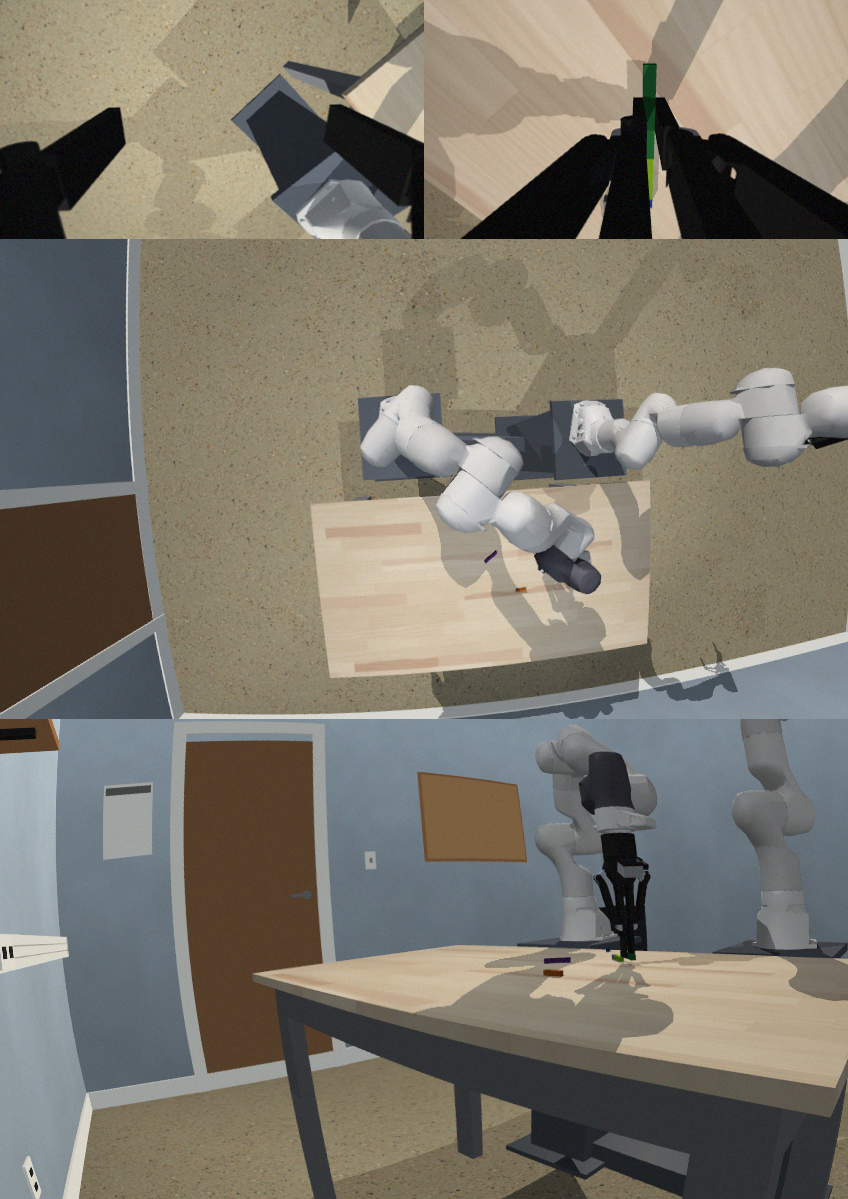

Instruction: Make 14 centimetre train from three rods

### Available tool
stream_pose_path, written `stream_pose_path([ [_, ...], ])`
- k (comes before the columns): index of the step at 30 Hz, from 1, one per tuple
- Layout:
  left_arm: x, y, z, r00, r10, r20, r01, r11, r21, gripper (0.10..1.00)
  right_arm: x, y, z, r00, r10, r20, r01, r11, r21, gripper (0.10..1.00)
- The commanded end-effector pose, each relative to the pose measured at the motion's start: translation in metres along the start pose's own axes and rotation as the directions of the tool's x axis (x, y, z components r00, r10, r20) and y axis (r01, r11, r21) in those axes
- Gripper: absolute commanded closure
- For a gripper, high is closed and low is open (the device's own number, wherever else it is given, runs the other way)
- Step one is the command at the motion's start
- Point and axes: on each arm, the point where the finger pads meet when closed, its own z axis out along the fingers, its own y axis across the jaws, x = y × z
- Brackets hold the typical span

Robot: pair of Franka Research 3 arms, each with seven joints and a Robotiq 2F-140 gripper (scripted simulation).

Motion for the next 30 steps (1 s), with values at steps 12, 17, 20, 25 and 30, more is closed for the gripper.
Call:
stream_pose_path([
  [12, -0.0018, -0.0005, 0.0004, 1.000, 0.003, 0.005, -0.003, 1.000, 0.001, 0.098, 0.0003, 0.0007, 0.0096, 1.000, -0.006, -0.001, 0.006, 1.000, 0.000, 0.974],
  [17, -0.0018, -0.0005, 0.0004, 1.000, 0.003, 0.005, -0.003, 1.000, 0.001, 0.098, 0.0003, 0.0007, 0.0108, 1.000, -0.006, -0.001, 0.006, 1.000, 0.000, 0.974],
  [20, -0.0018, -0.0005, 0.0004, 1.000, 0.003, 0.005, -0.003, 1.000, 0.001, 0.098, 0.0003, 0.0007, 0.0108, 1.000, -0.006, -0.001, 0.006, 1.000, 0.000, 0.974],
  [25, -0.0018, -0.0005, 0.0004, 1.000, 0.003, 0.005, -0.003, 1.000, 0.001, 0.098, 0.0003, 0.0007, 0.0108, 1.000, -0.006, -0.001, 0.006, 1.000, 0.000, 0.974],
  [30, -0.0018, -0.0005, 0.0004, 1.000, 0.003, 0.005, -0.003, 1.000, 0.001, 0.098, 0.0003, 0.0007, 0.0108, 1.000, -0.006, -0.001, 0.006, 1.000, 0.000, 0.974],
])
